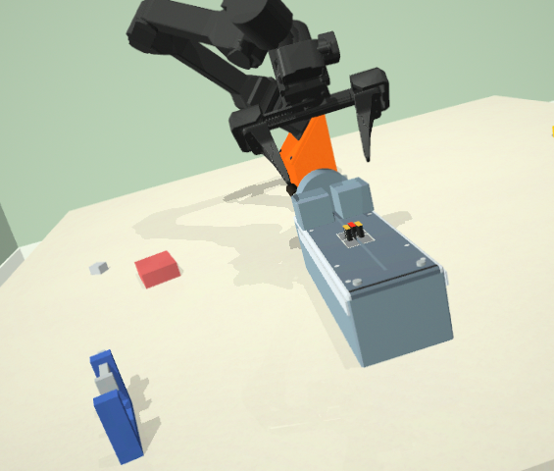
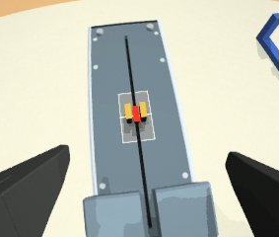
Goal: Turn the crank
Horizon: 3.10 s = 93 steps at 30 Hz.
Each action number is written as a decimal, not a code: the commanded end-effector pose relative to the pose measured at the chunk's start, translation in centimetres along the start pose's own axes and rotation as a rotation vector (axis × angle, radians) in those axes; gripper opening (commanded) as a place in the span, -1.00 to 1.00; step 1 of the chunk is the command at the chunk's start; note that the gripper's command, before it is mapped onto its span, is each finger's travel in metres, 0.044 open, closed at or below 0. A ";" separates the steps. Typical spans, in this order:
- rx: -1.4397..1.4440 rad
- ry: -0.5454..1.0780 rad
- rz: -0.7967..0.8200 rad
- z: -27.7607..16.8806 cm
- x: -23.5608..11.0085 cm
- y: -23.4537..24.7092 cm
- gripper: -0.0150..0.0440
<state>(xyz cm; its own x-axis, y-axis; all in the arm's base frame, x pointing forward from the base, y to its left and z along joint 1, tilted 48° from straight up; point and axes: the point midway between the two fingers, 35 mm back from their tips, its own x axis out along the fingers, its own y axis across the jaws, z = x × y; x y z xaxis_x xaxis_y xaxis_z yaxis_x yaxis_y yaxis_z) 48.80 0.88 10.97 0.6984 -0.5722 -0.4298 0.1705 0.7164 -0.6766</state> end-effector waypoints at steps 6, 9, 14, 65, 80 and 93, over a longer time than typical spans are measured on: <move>-0.004 -0.009 0.009 0.1 -0.1 0.3 1.00; -0.004 -0.009 0.009 0.1 -0.1 0.3 1.00; -0.003 -0.007 0.009 0.9 -0.9 0.4 1.00; -0.164 -0.079 0.066 -9.5 -6.4 -4.6 1.00; -0.163 -0.077 0.067 -10.8 -4.6 -4.7 1.00; -0.164 -0.077 0.066 -12.2 -3.1 -4.8 1.00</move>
<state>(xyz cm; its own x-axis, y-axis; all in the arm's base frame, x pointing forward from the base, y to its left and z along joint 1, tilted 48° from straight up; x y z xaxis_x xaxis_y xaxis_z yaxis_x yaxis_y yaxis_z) 37.46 -5.49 8.88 0.7569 -0.4949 -0.4268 0.0238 0.6735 -0.7388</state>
